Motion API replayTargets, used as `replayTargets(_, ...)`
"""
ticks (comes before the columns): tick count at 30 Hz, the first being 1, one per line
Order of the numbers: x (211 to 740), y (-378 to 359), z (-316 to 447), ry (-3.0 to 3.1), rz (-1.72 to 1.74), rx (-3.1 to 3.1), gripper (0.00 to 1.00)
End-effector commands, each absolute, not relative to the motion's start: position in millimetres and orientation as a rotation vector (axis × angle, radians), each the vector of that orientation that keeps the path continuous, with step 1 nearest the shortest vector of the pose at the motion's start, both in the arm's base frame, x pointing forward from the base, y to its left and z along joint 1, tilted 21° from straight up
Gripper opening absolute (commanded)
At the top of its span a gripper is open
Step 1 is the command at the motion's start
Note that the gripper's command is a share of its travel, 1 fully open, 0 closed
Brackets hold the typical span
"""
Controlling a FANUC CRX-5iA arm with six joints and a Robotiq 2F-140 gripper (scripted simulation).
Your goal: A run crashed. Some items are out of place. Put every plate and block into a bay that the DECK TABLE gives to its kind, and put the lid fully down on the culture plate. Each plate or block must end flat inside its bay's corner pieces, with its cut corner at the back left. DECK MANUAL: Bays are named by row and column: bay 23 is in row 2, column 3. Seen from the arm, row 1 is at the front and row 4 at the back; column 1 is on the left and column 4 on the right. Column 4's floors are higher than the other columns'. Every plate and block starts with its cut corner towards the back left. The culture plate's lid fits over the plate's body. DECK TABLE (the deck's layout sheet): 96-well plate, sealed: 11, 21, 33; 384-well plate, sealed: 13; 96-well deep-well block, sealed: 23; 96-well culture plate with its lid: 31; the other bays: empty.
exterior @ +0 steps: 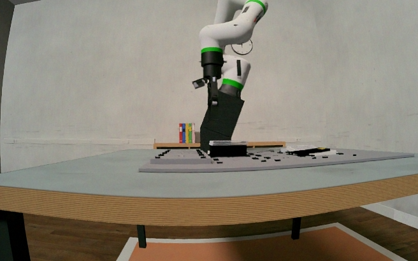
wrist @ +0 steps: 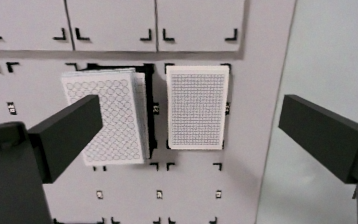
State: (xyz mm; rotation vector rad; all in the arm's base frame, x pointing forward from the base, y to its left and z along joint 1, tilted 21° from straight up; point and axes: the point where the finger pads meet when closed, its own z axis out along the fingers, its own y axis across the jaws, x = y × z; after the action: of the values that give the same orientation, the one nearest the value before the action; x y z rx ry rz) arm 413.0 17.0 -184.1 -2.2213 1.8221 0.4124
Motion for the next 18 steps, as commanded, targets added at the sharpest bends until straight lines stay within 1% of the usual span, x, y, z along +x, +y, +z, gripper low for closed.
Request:
replayTargets(1,427,19,-184,1.822,0.411,-2.221,1.0)
replayTargets(18,486,31,-183,1.822,0.41,-2.221,1.0)
